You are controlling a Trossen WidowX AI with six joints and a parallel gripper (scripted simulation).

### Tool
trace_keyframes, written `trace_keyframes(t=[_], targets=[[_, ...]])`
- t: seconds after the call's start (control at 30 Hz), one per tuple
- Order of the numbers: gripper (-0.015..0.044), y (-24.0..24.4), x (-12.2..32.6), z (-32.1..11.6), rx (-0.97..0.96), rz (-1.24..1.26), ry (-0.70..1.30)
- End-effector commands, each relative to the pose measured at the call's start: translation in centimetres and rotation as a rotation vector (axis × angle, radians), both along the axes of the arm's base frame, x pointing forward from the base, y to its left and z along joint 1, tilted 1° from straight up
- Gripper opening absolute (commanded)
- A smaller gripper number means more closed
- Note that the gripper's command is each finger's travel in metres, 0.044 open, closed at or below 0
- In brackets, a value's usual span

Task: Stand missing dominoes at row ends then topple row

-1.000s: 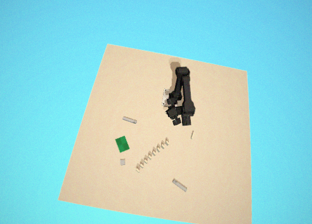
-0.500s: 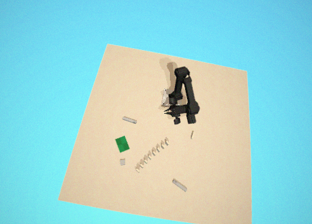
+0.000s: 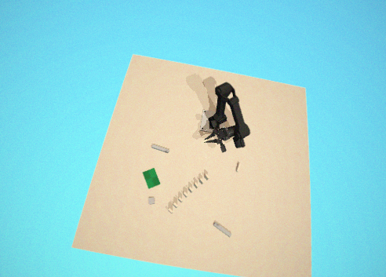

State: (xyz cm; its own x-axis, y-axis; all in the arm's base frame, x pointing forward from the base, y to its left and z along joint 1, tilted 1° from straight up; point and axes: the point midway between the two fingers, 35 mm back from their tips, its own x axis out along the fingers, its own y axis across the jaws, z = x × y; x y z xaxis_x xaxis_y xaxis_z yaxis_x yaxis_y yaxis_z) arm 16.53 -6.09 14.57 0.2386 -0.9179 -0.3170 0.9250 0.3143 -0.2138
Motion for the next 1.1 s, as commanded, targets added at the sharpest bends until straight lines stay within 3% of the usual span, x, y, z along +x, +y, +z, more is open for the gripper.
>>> trace_keyframes(t=[0.0,0.43,1.07], targets=[[0.0029,0.4,0.3,0.2,-0.046,0.076,-0.072],[0.0029,2.3,1.3,0.8,-0.112,0.327,-0.299],[0.0029,2.3,1.4,0.8,-0.112,0.330,-0.302]])
